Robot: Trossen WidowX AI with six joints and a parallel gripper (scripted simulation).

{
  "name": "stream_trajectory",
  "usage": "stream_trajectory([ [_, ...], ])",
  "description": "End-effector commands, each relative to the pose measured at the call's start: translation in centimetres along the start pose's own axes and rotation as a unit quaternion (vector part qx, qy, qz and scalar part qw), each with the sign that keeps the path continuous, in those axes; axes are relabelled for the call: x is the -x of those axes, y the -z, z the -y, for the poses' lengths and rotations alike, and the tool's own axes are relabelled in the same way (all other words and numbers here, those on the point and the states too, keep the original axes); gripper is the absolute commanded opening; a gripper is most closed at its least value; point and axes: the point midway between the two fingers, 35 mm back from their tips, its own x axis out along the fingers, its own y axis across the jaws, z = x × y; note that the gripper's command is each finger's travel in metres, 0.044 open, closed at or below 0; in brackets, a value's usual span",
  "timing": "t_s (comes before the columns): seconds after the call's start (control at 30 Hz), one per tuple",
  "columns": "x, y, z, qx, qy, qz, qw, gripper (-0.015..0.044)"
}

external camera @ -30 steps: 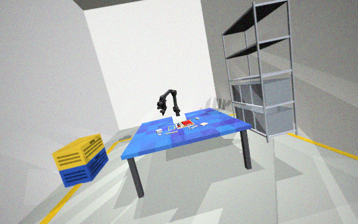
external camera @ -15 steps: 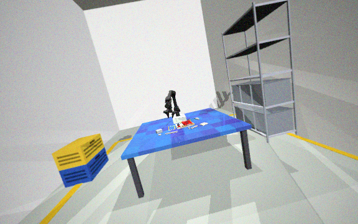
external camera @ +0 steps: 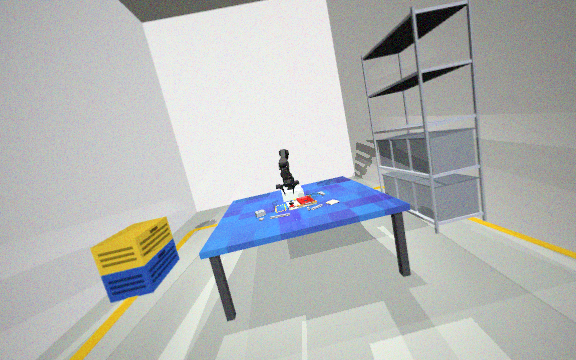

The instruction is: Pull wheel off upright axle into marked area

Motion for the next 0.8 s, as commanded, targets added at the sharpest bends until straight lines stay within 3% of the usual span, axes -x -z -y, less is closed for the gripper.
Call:
stream_trajectory([
  [0.0, -1.9, 0.1, -0.1, 0.004, -0.003, -0.005, 1.0, 0.03],
  [0.2, -6.6, 0.6, -0.1, 0.004, -0.003, -0.005, 1.0, 0.03],
  [0.37, -7.3, 0.8, 0.0, 0.004, -0.003, -0.005, 1.0, 0.03],
  [0.5, -7.1, 1.0, 0.0, 0.003, -0.002, -0.012, 1.0, 0.0195],
  [0.77, -7.1, 1.0, 0.0, 0.003, -0.002, -0.012, 1.0, 0.0142],
])
